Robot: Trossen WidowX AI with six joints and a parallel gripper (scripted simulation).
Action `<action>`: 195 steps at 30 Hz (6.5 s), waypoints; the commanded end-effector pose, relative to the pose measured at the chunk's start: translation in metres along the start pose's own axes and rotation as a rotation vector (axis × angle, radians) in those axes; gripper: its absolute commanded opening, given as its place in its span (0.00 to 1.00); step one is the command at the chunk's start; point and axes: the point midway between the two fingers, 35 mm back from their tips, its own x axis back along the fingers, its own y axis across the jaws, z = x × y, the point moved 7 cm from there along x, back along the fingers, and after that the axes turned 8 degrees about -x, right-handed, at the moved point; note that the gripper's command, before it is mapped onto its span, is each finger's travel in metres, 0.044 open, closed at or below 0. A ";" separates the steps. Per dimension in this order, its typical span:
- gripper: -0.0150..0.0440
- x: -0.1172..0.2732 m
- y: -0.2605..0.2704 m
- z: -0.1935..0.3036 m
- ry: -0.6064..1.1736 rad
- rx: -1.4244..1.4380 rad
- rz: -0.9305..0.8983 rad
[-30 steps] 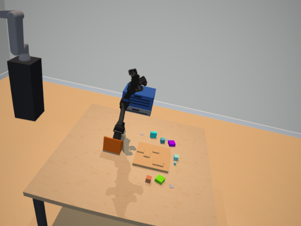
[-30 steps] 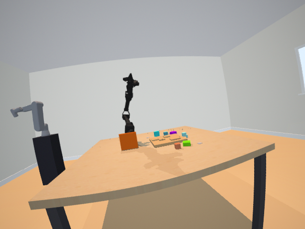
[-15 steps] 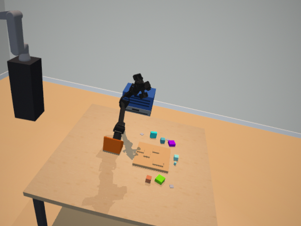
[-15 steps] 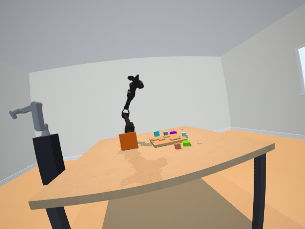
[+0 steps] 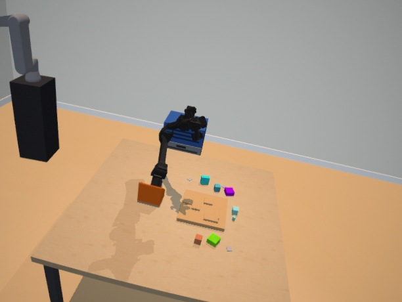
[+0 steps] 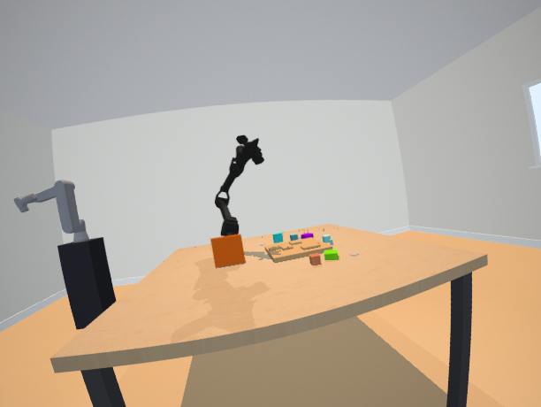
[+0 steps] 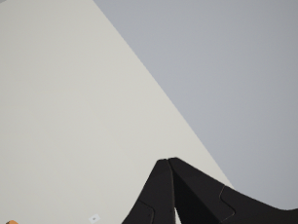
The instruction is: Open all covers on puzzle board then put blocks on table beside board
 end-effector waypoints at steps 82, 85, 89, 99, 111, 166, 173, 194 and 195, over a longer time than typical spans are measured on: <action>0.25 0.043 0.323 0.006 0.569 -0.193 -1.448; 0.25 0.051 0.333 0.007 0.625 -0.197 -1.492; 0.25 0.062 0.345 0.009 0.703 -0.199 -1.546; 0.25 0.093 0.372 0.015 0.930 -0.195 -1.664; 0.25 0.111 0.384 0.019 1.066 -0.187 -1.709; 0.25 0.124 0.412 0.030 1.066 -0.187 -1.709; 0.25 0.127 0.417 0.032 1.066 -0.188 -1.709; 0.25 0.137 0.433 0.040 1.066 -0.189 -1.712; 0.25 0.137 0.433 0.040 1.066 -0.189 -1.712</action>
